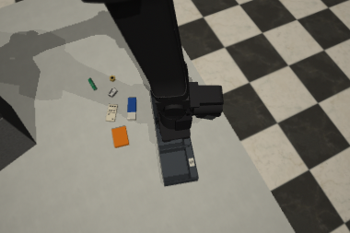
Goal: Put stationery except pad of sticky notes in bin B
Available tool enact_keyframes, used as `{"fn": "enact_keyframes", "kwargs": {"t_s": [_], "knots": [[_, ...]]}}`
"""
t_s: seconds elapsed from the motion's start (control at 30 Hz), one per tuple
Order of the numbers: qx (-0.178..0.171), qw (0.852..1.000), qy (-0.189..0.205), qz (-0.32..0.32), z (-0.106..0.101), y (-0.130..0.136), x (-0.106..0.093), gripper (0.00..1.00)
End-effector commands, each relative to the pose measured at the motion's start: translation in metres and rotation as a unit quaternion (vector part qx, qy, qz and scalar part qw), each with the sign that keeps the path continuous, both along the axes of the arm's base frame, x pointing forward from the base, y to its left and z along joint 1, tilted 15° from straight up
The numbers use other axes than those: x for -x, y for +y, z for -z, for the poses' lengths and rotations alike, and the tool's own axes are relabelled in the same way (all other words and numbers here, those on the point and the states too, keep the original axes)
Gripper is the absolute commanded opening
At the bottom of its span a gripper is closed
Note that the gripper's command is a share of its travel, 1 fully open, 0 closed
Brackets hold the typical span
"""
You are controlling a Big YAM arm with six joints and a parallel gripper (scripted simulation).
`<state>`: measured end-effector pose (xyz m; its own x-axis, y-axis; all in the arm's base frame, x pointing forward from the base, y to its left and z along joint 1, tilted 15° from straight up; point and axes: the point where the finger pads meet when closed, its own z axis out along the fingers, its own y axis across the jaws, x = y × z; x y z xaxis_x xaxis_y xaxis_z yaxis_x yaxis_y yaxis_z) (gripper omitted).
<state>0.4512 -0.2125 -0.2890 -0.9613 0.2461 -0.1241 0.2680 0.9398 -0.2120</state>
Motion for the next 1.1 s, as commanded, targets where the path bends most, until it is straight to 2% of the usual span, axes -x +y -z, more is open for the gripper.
{"fn": "enact_keyframes", "kwargs": {"t_s": [0.0, 0.17, 0.2, 0.97, 1.0, 1.07], "knots": [[0.009, 1.0, -0.025, -0.003, -0.015, -0.01, -0.024, 0.09], [0.008, 1.0, -0.023, -0.005, -0.016, -0.01, -0.023, 0.09], [0.005, 1.0, -0.016, -0.002, -0.01, -0.005, -0.016, 0.09], [0.005, 1.0, -0.016, -0.002, -0.01, -0.006, -0.015, 0.09], [0.008, 1.0, -0.021, -0.001, -0.016, -0.014, -0.019, 0.09], [0.005, 1.0, -0.016, -0.002, -0.01, -0.006, -0.015, 0.09]]}}
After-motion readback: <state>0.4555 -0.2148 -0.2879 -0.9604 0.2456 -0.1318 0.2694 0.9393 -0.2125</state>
